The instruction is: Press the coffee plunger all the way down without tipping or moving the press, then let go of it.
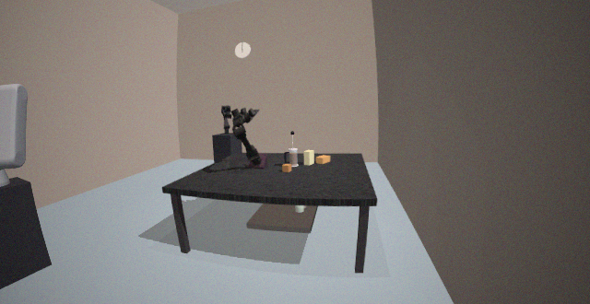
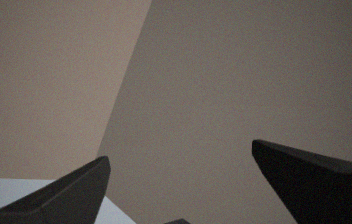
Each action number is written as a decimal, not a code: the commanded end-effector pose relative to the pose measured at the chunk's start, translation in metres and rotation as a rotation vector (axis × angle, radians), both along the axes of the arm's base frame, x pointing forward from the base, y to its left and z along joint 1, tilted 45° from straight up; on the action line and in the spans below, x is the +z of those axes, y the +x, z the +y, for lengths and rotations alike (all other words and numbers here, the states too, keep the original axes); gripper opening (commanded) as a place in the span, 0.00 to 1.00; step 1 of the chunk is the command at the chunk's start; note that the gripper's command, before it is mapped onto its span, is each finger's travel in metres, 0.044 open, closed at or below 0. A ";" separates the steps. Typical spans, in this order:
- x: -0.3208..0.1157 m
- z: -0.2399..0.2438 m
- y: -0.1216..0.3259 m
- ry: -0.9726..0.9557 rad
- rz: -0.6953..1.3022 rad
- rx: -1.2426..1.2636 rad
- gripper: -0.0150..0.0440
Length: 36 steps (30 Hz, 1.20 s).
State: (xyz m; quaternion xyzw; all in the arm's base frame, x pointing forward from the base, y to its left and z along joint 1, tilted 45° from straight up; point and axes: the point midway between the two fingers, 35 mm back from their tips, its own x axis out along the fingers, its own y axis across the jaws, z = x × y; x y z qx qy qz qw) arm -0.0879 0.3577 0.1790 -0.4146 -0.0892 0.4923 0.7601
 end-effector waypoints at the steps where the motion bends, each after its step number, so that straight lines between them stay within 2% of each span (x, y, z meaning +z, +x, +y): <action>1: -0.007 0.016 0.056 -0.064 0.045 -0.170 1.00; 7: -0.018 0.010 0.158 -0.170 0.155 -0.501 1.00; 15: -0.024 -0.047 0.271 -0.265 0.328 -0.966 1.00; 21: -0.030 -0.059 0.280 -0.267 0.340 -1.010 1.00; 28: -0.066 -0.094 0.283 -0.263 0.337 -1.014 1.00; 36: -0.070 -0.094 0.288 -0.262 0.336 -1.016 1.00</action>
